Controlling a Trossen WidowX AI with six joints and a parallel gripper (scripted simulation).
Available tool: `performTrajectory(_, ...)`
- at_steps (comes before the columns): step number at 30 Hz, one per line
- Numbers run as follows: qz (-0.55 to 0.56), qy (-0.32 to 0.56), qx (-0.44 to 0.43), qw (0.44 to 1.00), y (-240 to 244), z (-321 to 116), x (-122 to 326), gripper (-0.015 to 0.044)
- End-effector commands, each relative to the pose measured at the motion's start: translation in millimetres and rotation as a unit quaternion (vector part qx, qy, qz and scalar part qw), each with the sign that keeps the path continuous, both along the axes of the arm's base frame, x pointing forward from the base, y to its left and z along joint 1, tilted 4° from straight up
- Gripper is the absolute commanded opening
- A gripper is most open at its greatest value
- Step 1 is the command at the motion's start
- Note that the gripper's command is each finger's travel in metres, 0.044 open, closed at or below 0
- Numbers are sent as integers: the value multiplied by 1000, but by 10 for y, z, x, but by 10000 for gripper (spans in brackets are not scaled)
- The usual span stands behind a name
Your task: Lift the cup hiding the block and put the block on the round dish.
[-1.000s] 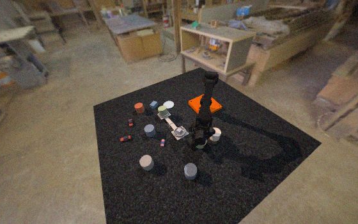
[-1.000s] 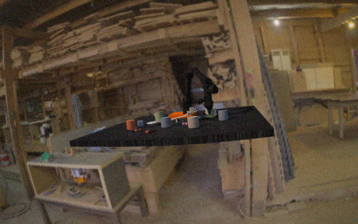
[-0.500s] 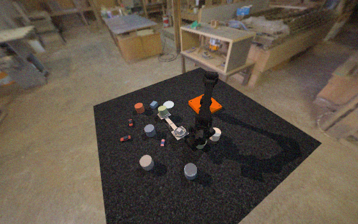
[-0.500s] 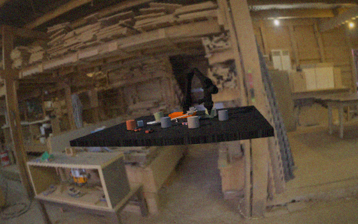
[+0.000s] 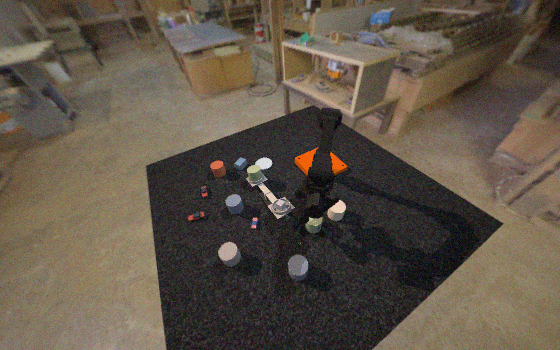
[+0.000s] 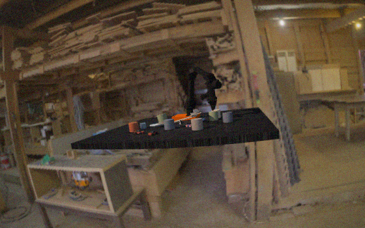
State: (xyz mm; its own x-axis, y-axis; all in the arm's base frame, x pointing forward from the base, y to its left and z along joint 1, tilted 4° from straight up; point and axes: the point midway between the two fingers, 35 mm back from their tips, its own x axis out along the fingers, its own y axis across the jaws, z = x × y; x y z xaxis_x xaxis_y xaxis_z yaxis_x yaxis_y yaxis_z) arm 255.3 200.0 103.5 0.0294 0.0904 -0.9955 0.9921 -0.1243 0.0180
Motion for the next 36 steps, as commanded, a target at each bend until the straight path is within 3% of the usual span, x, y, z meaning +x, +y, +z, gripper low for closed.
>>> performTrajectory(1,-1,-8,3,1000,-44,65,55,387)
performTrajectory(6,26,-24,5,999,-289,175,270,260)
performTrajectory(18,184,-18,-14,983,-1337,477,668,260)
performTrajectory(36,187,-17,-14,982,-1346,330,677,260)
